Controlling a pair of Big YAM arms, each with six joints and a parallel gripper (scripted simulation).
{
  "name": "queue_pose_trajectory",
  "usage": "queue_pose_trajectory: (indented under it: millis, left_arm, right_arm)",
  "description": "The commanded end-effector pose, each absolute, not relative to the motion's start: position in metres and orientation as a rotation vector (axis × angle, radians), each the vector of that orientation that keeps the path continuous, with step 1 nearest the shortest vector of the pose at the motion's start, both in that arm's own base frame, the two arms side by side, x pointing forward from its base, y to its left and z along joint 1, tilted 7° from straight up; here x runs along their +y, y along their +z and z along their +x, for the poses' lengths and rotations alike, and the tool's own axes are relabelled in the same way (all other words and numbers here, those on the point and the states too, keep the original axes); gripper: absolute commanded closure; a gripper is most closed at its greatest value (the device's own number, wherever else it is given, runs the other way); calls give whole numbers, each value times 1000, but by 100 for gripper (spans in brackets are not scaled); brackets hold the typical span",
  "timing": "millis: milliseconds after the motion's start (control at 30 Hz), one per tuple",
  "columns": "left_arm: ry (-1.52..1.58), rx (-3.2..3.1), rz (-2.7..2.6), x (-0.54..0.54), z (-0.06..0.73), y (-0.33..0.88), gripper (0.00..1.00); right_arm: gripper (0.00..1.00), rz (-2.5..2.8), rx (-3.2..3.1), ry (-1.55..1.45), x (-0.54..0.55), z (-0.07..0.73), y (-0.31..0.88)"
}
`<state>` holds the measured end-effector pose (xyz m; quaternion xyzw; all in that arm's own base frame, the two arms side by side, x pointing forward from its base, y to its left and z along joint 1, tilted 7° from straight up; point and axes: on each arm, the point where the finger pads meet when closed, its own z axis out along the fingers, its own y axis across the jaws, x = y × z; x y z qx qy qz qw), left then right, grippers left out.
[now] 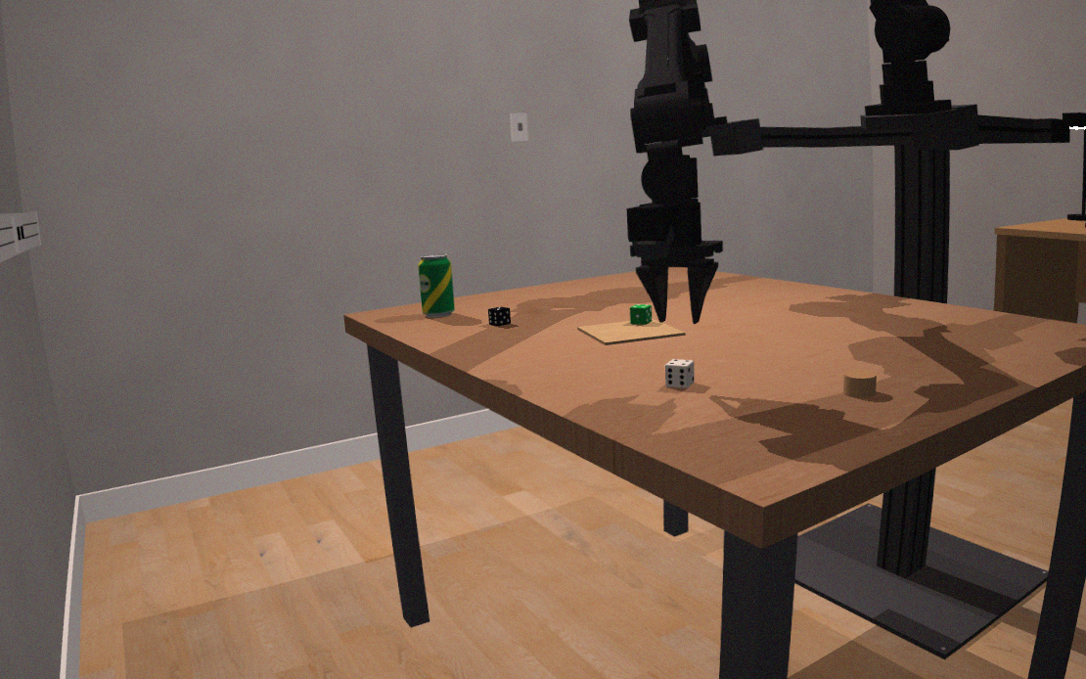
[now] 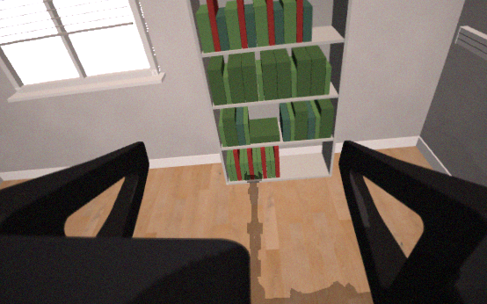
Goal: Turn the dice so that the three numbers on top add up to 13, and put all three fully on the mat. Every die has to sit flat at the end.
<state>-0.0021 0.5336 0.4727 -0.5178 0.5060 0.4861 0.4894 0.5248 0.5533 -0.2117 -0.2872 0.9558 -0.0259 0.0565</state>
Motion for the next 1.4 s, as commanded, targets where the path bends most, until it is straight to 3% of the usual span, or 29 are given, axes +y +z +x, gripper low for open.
queue_pose_trajectory:
  millis: [0,1367]
  left_arm:
    - [1225,1191,-1202,538,-5,510,0]
    - [1225,1191,-1202,538,-5,510,0]
  right_arm:
    - [55,-852,2879,-59,558,542,-218]
    - [55,-858,2869,-52,561,546,-247]
